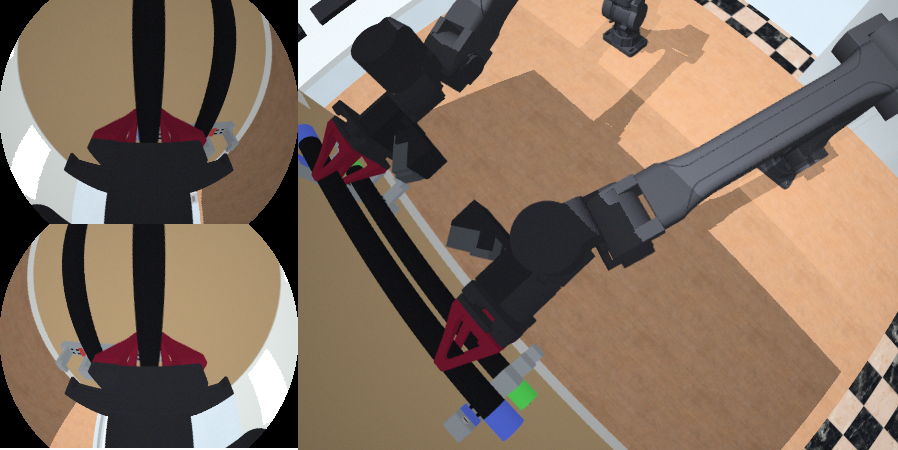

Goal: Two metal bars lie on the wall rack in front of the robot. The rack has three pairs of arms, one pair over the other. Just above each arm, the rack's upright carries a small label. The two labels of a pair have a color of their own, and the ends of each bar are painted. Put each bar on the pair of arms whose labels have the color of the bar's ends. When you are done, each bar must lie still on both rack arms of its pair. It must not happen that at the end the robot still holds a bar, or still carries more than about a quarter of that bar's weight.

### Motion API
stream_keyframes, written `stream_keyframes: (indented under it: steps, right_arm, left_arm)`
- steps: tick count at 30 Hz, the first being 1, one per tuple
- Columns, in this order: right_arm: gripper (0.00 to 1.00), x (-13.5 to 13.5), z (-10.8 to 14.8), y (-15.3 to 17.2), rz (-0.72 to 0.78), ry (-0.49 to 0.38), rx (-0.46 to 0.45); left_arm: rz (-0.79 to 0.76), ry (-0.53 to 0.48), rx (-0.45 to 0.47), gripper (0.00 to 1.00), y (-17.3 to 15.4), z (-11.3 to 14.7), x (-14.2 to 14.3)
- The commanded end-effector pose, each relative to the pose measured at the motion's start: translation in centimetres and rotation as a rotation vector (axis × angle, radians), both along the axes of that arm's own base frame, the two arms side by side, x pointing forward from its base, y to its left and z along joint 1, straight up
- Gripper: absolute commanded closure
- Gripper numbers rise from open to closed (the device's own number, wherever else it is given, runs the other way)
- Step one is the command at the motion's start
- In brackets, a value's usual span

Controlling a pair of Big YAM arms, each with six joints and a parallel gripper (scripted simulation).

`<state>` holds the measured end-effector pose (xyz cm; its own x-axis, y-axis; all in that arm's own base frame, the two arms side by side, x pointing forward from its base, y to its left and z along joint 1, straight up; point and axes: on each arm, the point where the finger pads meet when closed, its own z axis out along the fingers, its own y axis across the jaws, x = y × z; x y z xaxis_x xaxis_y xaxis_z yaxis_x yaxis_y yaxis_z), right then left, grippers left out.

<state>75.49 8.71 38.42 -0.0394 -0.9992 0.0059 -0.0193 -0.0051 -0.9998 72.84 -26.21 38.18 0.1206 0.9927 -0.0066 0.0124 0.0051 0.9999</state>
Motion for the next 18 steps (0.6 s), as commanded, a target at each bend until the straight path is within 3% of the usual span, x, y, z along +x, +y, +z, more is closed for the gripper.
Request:
stream_keyframes:
  steps: [1, 18]
  right_arm:
    - [1.00, 0.0, 1.9, -1.1, -0.017, -0.058, 0.033]
    - [1.00, -0.3, 0.6, -1.0, -0.017, -0.058, 0.033]
  left_arm:
    - [0.002, -0.048, -0.011, 1.00, 0.2, 1.4, 0.1]
    - [0.002, -0.048, -0.011, 1.00, 0.2, 0.3, -0.1]
